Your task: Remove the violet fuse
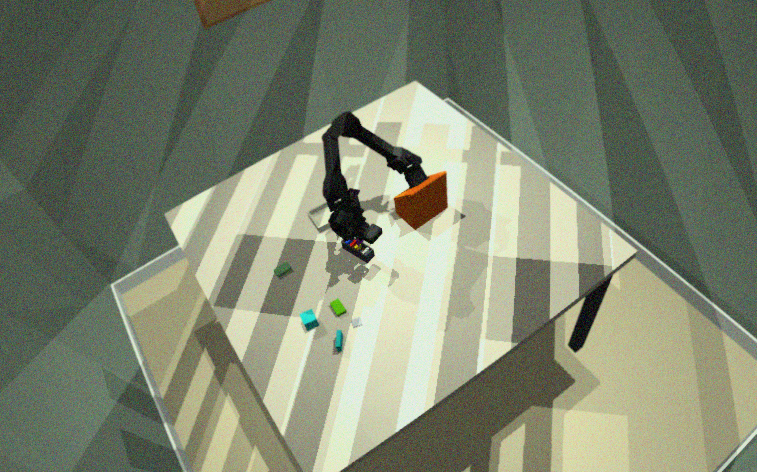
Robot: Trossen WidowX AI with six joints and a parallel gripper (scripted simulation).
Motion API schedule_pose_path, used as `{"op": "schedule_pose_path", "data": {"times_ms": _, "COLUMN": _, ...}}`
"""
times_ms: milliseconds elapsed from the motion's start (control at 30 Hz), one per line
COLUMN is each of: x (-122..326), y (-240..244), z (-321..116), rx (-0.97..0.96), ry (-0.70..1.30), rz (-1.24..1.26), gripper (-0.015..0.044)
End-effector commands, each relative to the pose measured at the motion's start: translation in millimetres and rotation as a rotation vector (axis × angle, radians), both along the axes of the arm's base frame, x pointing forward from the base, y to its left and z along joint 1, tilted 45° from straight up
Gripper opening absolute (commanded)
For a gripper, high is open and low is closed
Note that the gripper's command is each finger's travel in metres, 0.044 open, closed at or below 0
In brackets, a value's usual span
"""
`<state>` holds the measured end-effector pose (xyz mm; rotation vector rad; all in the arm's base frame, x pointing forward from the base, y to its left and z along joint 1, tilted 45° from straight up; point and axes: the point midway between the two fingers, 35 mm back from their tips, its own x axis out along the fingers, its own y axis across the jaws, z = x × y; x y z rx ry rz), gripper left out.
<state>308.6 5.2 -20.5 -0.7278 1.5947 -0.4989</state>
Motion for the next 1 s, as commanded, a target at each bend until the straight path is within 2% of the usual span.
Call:
{"op": "schedule_pose_path", "data": {"times_ms": 0, "x": 2, "y": 6, "z": 5, "rx": 0.006, "ry": -0.009, "rz": -0.001, "gripper": 0.0}}
{"op": "schedule_pose_path", "data": {"times_ms": 267, "x": 4, "y": 5, "z": 11, "rx": 0.008, "ry": -0.009, "rz": -0.001, "gripper": 0.0}}
{"op": "schedule_pose_path", "data": {"times_ms": 633, "x": 14, "y": -51, "z": 67, "rx": 0.032, "ry": -0.01, "rz": 0.003, "gripper": 0.0}}
{"op": "schedule_pose_path", "data": {"times_ms": 967, "x": 5, "y": -107, "z": 121, "rx": 0.025, "ry": -0.012, "rz": 0.004, "gripper": 0.0}}
